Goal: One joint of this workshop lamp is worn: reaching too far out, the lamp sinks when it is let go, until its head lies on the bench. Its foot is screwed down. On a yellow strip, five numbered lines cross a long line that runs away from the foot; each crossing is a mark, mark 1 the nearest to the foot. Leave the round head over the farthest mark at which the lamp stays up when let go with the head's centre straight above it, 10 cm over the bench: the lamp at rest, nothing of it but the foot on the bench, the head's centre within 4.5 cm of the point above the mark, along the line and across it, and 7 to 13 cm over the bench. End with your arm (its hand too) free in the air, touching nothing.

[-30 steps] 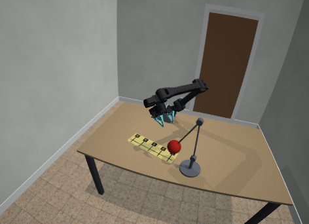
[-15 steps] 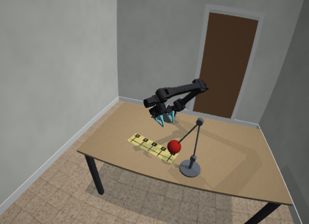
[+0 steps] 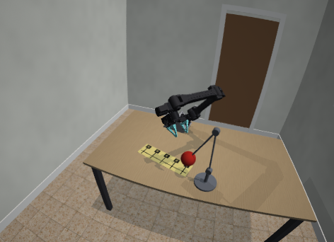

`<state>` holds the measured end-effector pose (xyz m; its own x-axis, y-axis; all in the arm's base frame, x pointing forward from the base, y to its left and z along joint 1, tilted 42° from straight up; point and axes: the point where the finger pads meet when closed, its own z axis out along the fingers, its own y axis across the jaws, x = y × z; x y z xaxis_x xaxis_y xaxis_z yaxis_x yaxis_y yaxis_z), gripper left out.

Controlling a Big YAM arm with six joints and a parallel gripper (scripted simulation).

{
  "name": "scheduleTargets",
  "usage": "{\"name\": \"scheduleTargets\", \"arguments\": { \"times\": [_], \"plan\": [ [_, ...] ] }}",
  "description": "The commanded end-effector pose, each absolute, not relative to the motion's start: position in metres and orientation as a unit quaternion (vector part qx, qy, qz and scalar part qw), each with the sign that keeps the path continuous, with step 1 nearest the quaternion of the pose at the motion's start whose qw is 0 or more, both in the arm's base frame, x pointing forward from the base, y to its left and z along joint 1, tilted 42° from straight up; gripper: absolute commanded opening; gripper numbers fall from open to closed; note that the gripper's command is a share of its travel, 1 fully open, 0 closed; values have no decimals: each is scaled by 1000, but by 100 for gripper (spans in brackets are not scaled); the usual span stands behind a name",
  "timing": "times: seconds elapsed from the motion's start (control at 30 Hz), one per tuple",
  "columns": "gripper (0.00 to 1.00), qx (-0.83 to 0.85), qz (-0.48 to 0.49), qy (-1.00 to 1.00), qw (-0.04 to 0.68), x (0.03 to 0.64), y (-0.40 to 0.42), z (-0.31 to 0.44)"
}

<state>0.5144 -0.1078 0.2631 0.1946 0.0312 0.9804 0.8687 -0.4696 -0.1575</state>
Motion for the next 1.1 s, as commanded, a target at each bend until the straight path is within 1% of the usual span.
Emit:
{"name": "scheduleTargets", "arguments": {
  "times": [0.0, 1.07],
  "plan": [
    [100, -658, -541, -347, 392, 516, -111, 271],
    [100, -660, -542, -346, 389, 517, -111, 276]
  ]
}}
